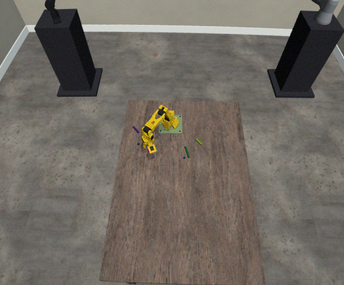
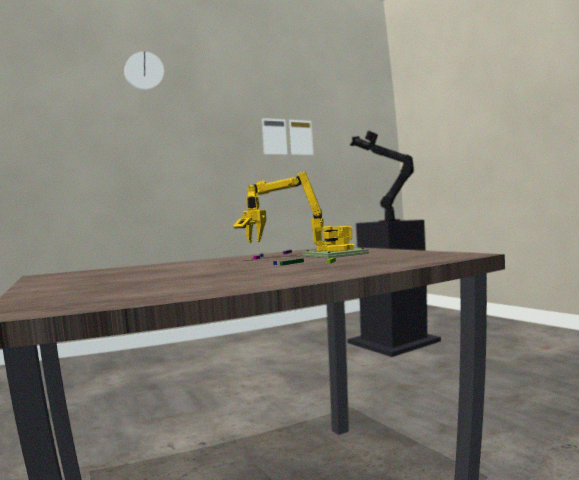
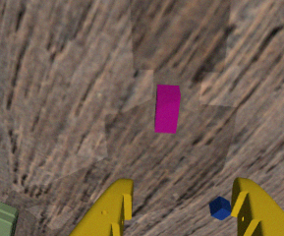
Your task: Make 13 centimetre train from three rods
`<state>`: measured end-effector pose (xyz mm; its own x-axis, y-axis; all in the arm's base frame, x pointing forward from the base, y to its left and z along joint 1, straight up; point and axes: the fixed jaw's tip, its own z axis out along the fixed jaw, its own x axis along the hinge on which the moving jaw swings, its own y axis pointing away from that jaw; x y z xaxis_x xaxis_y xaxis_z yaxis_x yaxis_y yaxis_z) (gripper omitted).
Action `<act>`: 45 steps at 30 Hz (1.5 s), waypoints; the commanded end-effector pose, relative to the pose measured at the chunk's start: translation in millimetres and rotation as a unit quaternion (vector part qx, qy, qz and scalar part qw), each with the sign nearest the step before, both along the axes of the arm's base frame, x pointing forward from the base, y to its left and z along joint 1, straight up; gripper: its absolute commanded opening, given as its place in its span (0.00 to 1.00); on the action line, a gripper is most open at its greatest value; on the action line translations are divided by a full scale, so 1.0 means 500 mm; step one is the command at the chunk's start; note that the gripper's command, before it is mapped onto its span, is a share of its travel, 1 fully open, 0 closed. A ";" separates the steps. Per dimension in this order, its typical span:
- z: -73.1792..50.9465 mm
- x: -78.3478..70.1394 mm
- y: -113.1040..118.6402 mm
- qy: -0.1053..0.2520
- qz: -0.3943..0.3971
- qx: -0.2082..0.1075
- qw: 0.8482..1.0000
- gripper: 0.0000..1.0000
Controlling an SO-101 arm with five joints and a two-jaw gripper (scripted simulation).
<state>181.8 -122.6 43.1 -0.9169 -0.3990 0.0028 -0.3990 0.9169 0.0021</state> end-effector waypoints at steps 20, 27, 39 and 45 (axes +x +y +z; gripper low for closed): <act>-0.007 -0.001 -0.010 0.004 -0.014 0.003 1.000 0.19; -0.008 -0.001 -0.010 0.004 -0.014 0.003 1.000 0.19; -0.032 0.000 -0.011 0.004 -0.014 0.003 1.000 0.19; -0.048 0.001 -0.011 0.004 -0.014 0.003 1.000 0.19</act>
